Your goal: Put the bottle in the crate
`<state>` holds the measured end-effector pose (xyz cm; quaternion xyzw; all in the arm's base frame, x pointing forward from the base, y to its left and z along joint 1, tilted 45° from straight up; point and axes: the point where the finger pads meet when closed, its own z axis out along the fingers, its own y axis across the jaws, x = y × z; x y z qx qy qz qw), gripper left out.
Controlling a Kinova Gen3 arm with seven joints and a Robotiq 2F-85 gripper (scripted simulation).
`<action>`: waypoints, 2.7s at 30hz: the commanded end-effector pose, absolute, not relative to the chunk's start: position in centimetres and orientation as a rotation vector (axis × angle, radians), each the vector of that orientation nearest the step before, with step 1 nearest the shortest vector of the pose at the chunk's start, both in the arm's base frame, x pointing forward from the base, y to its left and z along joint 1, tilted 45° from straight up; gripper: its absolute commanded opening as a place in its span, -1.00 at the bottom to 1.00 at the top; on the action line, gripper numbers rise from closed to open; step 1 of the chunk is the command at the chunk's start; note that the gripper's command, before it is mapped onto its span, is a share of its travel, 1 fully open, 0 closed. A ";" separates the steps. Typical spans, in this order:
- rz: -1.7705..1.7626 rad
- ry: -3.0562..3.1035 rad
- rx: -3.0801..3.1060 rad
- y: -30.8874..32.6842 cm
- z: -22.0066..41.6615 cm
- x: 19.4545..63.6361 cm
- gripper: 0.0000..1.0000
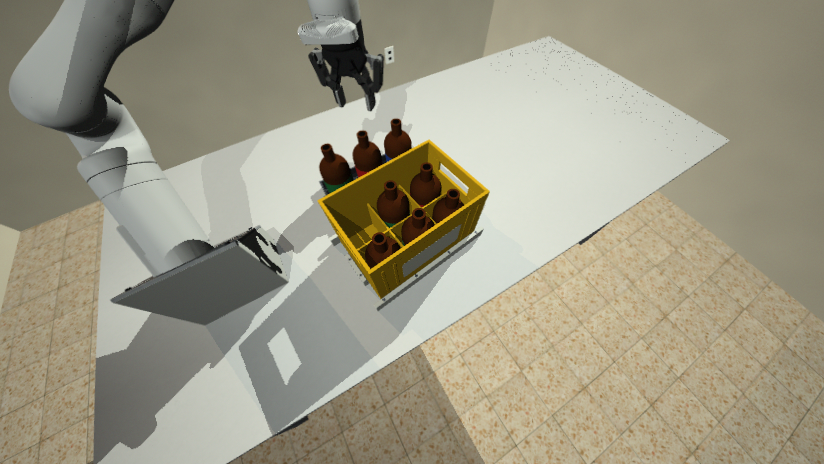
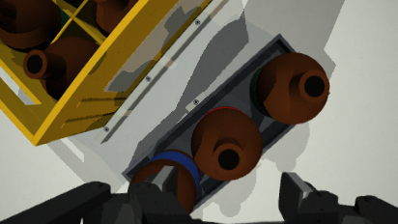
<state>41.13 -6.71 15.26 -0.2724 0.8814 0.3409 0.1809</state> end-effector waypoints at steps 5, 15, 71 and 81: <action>0.970 2.497 -0.758 -6.6 15.3 41.0 0.27; 0.970 2.497 -0.758 -6.0 14.8 41.1 0.27; 0.970 2.497 -0.758 -3.3 12.1 41.6 0.27; 0.970 2.497 -0.758 -3.3 12.1 41.6 0.27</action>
